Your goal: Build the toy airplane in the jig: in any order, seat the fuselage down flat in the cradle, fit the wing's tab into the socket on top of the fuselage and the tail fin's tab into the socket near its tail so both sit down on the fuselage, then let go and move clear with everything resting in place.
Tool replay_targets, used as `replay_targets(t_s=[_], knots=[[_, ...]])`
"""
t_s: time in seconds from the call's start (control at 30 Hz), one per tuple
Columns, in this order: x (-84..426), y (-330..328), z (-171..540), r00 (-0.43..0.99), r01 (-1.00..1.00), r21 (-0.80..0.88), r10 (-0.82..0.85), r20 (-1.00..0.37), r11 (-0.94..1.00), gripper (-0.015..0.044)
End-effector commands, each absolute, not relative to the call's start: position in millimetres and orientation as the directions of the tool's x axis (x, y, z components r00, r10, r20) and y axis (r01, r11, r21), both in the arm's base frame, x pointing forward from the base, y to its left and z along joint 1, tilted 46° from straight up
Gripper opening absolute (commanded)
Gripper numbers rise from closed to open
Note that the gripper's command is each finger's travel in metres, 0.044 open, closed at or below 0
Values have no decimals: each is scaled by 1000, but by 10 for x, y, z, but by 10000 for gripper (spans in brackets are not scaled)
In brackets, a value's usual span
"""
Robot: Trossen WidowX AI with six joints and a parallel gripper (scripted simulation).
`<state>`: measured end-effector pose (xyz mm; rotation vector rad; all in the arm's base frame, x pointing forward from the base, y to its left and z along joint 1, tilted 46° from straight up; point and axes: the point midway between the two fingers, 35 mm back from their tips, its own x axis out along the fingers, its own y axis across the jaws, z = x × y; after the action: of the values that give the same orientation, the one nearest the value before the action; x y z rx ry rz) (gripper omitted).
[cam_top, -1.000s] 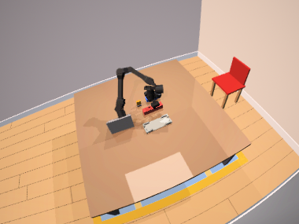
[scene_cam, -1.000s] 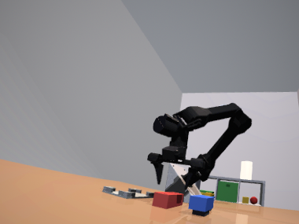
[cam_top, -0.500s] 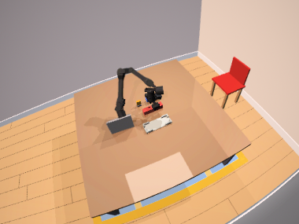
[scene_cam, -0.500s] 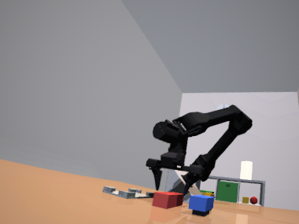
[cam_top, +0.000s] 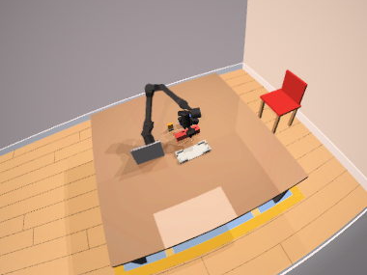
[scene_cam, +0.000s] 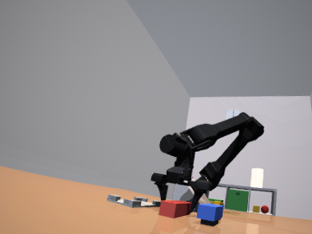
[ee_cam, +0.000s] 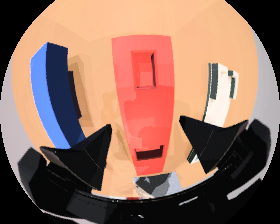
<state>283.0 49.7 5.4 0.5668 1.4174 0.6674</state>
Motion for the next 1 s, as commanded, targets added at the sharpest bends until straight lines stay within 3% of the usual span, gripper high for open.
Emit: replay_targets(t_s=[0.0, 0.07, 0.4, 0.63, 0.8, 0.97], knots=[[2794, 560, -6, 24, -72, 718, 721, -693, 692, 440], [2794, 568, -12, 24, -72, 718, 721, -692, 692, 440], [2794, 568, -12, 24, -72, 718, 721, -692, 692, 177], [2794, 568, -12, 24, -72, 718, 721, -692, 692, 131], [2810, 510, 31, 25, -71, 716, 719, -694, 694, 0], [2836, 393, 121, 26, -71, 713, 716, -698, 698, 0]])
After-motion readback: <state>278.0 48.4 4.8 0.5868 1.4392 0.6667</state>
